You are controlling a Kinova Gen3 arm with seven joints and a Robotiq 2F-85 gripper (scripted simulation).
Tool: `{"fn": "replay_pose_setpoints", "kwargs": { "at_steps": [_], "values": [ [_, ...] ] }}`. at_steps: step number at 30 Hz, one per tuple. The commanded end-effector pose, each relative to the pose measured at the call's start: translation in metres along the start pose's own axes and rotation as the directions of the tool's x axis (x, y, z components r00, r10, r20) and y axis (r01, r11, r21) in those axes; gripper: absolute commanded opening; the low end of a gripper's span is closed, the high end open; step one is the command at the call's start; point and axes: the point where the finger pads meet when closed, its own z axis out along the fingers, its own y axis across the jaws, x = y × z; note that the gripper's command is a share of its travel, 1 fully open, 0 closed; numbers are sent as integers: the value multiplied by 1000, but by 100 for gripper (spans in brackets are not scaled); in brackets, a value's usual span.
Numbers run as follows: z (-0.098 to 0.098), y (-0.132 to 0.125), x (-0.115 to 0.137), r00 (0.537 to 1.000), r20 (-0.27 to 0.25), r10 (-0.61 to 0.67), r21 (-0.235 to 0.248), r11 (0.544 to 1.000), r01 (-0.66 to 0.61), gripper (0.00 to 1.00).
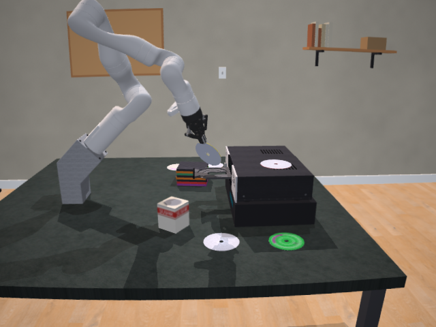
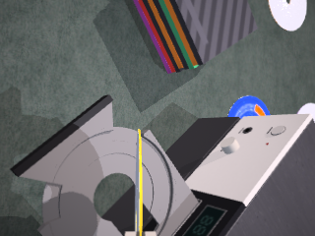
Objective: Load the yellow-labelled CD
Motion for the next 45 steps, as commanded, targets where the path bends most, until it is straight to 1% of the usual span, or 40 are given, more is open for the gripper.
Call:
{"fn": "replay_pose_setpoints", "kwargs": {
  "at_steps": [1,4,6,21,23,31,38,40,45],
  "values": [
    [-1,-3,-1,1000,5,8,-74,997,-8,11],
    [-1,-8,-1,1000,5,8,-108,994,-8,11],
    [-1,-8,-1,1000,5,8,-108,994,-8,11],
    [3,-31,-1,1000,5,8,-279,960,-6,11],
    [3,-31,-1,1000,5,8,-279,960,-6,11],
    [7,-42,-1,1000,5,8,-362,932,-6,11],
    [11,-51,-1,1000,5,8,-425,905,-5,11],
    [11,-51,-1,1000,5,8,-425,905,-5,11],
    [13,-56,-1,1000,5,8,-462,887,-4,11]
  ]
}}
